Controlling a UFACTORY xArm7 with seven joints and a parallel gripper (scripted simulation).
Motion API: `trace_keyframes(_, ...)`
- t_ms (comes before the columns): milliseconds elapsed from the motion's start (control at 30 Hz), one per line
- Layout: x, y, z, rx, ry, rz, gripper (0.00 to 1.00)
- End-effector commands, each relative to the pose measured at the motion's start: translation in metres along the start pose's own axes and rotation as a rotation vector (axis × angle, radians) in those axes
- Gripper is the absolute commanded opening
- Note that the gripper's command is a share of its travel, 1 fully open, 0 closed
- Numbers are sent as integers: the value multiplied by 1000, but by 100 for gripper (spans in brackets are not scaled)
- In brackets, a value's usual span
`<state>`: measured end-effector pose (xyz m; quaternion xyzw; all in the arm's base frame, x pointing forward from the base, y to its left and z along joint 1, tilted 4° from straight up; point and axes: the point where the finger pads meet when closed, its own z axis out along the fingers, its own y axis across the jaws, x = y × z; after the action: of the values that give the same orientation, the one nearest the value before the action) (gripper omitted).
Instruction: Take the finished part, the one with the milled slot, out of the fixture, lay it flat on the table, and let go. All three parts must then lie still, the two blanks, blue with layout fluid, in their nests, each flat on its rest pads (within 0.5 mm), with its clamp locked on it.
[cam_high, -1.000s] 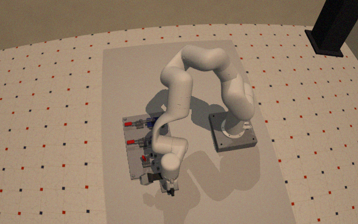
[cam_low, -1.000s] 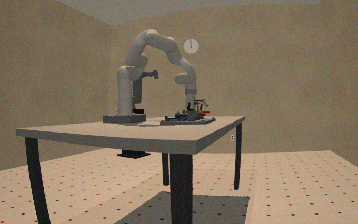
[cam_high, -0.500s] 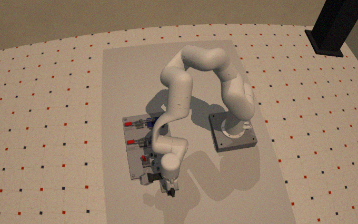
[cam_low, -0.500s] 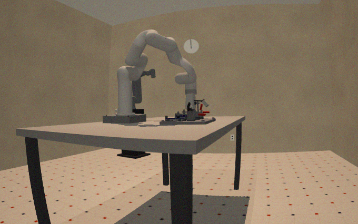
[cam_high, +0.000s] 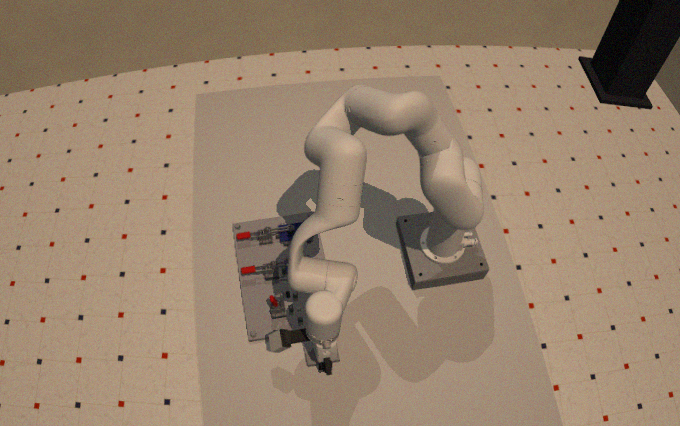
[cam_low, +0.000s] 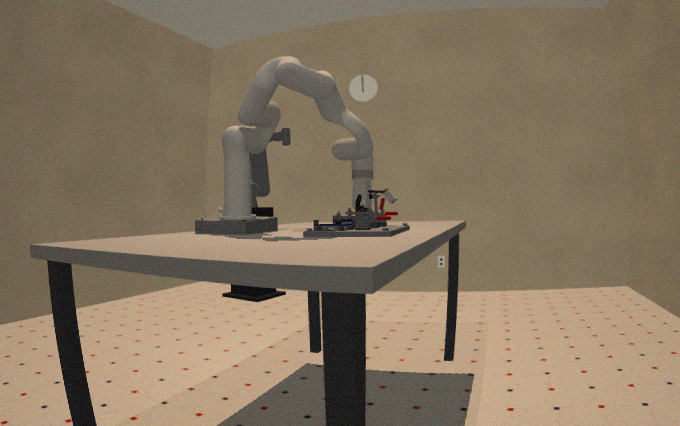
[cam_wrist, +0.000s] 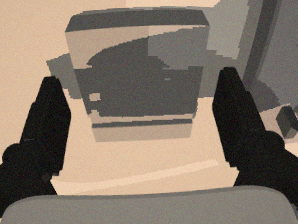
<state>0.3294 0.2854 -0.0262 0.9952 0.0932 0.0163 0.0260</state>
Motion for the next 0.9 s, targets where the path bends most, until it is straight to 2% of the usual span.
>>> trace_keyframes(0, 1, -1, -1, 2, 3, 0, 95)
trace_keyframes(367, 1, -1, -8, 2, 3, 0, 95)
trace_keyframes(633, 1, -1, -32, 2, 3, 0, 95)
trace_keyframes(700, 1, -1, -32, 2, 3, 0, 95)
trace_keyframes(867, 1, -1, -52, 2, 3, 0, 95)
